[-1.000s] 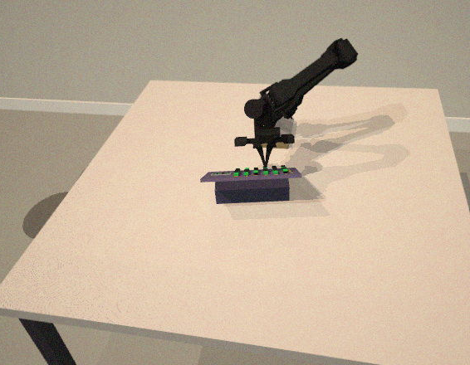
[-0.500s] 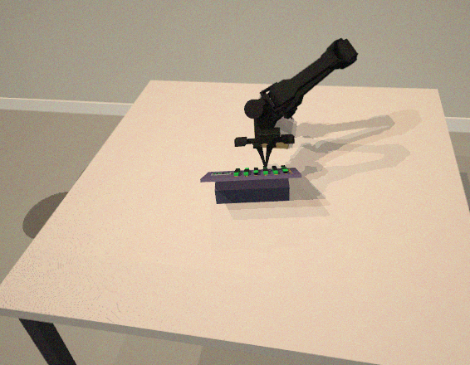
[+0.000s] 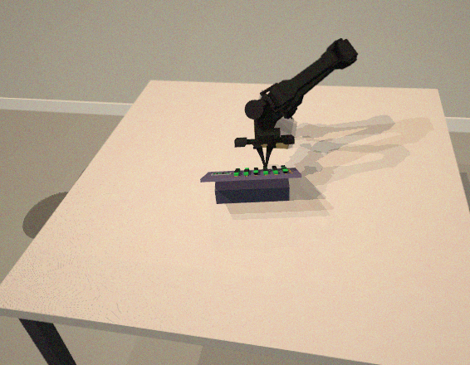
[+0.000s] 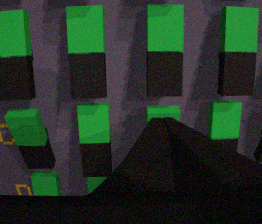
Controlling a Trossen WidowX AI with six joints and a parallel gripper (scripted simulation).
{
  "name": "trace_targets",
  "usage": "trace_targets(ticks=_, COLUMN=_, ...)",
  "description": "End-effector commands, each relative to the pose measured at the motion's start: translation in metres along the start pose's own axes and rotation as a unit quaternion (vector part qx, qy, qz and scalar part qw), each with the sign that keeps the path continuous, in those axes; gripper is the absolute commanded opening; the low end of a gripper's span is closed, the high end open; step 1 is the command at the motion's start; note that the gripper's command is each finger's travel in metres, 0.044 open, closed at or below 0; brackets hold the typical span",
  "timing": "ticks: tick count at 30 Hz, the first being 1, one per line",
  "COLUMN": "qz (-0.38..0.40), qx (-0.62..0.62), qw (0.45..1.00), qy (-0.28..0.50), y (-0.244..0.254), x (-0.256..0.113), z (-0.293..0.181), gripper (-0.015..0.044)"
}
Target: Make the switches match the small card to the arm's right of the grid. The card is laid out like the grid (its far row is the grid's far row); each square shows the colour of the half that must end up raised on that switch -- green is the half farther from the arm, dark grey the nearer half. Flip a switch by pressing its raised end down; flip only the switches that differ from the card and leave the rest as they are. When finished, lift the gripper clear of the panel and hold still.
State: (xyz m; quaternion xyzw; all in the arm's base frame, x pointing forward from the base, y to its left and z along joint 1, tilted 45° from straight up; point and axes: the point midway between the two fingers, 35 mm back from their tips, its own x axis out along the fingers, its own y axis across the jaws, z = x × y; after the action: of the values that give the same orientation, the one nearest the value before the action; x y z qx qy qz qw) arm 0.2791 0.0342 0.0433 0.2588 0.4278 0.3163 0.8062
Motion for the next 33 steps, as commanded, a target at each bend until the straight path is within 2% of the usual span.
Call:
trace_targets(ticks=1, qz=-0.002, qx=0.001, qw=1.0, qy=0.0, y=-0.001, x=0.001, z=0.0, gripper=0.0)
trace_targets(ticks=23, qz=-0.002, qx=0.001, qw=1.0, qy=0.0, y=-0.001, x=0.004, z=0.0, gripper=0.0)
trace_targets(ticks=25, qz=-0.002, qx=0.0, qw=1.0, qy=0.0, y=-0.002, x=-0.003, z=0.0, gripper=0.0)
trace_targets(ticks=30, qz=-0.004, qx=0.001, qw=1.0, qy=-0.009, y=-0.003, x=-0.054, z=-0.002, gripper=0.0)
trace_targets(ticks=33, qz=-0.004, qx=0.002, qw=1.0, qy=-0.012, y=-0.001, x=-0.061, z=-0.003, gripper=0.0)
